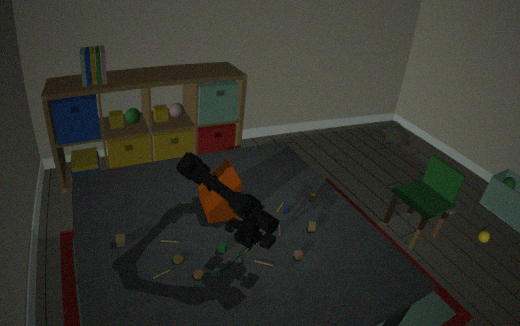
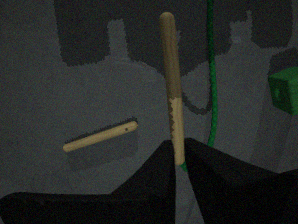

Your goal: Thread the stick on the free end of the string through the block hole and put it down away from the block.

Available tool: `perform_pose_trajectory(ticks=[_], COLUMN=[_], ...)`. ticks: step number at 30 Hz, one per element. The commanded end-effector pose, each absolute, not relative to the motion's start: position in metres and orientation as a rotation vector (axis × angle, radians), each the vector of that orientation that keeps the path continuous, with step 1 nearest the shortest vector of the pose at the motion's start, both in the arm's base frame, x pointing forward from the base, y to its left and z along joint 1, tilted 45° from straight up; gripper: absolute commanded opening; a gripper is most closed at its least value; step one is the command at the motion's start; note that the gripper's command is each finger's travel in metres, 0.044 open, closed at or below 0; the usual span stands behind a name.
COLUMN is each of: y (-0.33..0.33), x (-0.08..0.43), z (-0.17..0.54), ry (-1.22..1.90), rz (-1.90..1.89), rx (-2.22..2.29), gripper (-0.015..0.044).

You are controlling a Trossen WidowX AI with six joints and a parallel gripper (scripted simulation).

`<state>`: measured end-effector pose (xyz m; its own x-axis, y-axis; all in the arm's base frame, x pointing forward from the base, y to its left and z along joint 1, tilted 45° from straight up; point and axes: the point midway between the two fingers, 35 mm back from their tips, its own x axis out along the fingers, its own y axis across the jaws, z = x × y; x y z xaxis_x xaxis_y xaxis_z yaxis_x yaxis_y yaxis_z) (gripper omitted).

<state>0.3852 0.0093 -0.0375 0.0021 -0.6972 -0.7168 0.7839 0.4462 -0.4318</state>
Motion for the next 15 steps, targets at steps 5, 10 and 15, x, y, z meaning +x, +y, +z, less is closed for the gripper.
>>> perform_pose_trajectory(ticks=[5, 10, 15], y=[0.0037, 0.0014, -0.0010], x=[0.3904, 0.3928, 0.3952], z=[-0.0328, -0.0306, -0.0283], ry=[0.861, 0.741, 0.614], rz=[-1.323, -1.406, -1.481], rx=[0.343, 0.486, 0.629], gripper=[0.0000, 0.0000, 0.0000])
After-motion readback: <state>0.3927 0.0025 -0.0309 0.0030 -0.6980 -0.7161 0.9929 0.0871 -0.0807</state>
